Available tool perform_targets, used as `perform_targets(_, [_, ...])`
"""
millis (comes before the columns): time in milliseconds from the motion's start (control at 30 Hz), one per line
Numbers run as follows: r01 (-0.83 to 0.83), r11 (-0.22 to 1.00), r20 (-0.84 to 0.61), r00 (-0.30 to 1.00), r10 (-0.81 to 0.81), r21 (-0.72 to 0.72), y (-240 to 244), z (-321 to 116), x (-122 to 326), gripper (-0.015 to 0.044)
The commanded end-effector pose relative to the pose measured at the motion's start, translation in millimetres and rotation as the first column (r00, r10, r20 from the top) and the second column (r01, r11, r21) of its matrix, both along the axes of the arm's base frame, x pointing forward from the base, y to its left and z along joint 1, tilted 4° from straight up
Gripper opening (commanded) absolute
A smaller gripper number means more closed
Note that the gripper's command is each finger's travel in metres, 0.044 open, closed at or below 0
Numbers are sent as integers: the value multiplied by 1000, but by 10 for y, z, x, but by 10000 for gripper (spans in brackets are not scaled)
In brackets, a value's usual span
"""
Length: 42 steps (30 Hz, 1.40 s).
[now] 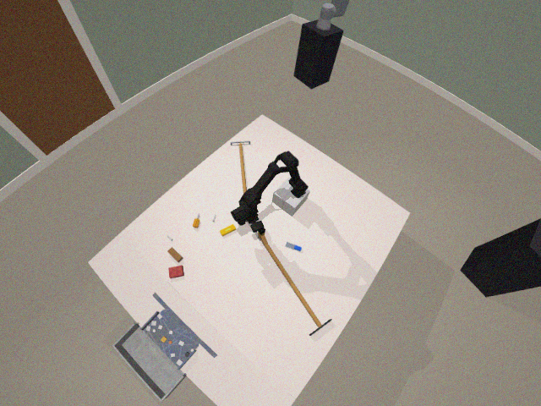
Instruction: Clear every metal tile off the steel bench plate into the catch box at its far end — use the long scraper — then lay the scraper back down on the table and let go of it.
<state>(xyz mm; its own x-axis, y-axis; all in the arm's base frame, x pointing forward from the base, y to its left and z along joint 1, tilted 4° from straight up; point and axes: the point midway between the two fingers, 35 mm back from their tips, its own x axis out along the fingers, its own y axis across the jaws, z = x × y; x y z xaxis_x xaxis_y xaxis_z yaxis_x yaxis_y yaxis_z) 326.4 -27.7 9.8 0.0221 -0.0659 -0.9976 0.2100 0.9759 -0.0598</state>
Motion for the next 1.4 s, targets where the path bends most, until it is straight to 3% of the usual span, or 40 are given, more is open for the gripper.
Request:
perform_targets(0, [5,1000,-2,1000,-5,-5,-117,4,-13,0])
perform_targets(1367, [5,1000,-3,1000,-5,-10,-783,52,-131,0])
